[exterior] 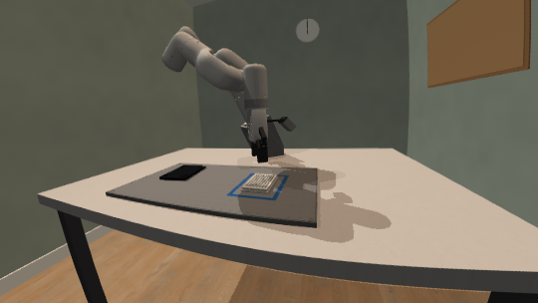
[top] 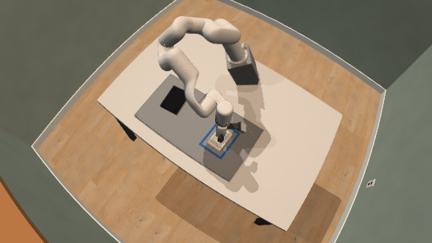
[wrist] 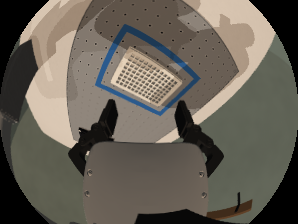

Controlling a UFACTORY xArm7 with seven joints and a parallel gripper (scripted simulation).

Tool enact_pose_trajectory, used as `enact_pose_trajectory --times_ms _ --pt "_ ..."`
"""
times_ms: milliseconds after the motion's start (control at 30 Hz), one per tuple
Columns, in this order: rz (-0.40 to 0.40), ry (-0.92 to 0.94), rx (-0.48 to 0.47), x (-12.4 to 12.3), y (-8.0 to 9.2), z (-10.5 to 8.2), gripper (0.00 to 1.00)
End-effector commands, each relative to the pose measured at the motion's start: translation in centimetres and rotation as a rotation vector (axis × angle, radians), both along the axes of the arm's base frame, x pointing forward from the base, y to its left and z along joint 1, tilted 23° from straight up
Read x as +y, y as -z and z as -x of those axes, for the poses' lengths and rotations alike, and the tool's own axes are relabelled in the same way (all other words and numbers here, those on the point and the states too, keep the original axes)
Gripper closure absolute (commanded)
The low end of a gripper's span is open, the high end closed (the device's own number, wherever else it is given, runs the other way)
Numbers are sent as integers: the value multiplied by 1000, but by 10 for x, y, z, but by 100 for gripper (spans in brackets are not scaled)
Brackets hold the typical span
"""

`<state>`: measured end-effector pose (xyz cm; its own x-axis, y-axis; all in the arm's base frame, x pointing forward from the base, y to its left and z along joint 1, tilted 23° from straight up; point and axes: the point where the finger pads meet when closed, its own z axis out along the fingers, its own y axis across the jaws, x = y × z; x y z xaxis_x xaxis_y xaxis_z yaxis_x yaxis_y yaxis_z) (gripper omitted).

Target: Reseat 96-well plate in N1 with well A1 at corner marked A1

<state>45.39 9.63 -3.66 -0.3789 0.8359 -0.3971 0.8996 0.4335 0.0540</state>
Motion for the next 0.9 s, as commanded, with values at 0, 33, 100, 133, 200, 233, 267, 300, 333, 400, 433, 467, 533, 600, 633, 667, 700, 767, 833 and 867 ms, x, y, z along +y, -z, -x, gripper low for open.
enact_pose_trajectory --times_ms 0,33,100,133,200,233,267,300,333,400,433,467,533,600,633,667,700,767,833,867 --pt "29 -145 63 1 -1 -1 0" --pt "29 -145 63 1 -1 -1 0" --pt "43 -206 86 1 -1 -1 0" --pt "50 -237 97 1 -1 -1 0" --pt "64 -298 119 1 -1 -1 0" --pt "71 -329 130 1 -1 -1 0" --pt "78 -359 141 1 -1 -1 0" --pt "86 -390 152 1 -1 -1 0" --pt "93 -420 164 1 -1 -1 0" --pt "107 -482 186 1 -1 -1 0" --pt "114 -512 197 1 -1 -1 0" --pt "121 -543 208 1 -1 -1 0" --pt "135 -604 230 1 -1 -1 0" --pt "135 -604 230 1 -1 -1 0" --pt "142 -635 241 1 -1 -1 0" --pt "149 -665 253 1 -1 -1 0" --pt "157 -696 264 1 -1 -1 0" --pt "171 -757 286 1 -1 -1 0" --pt "185 -818 308 1 -1 -1 0" --pt "192 -849 319 1 -1 -1 0"
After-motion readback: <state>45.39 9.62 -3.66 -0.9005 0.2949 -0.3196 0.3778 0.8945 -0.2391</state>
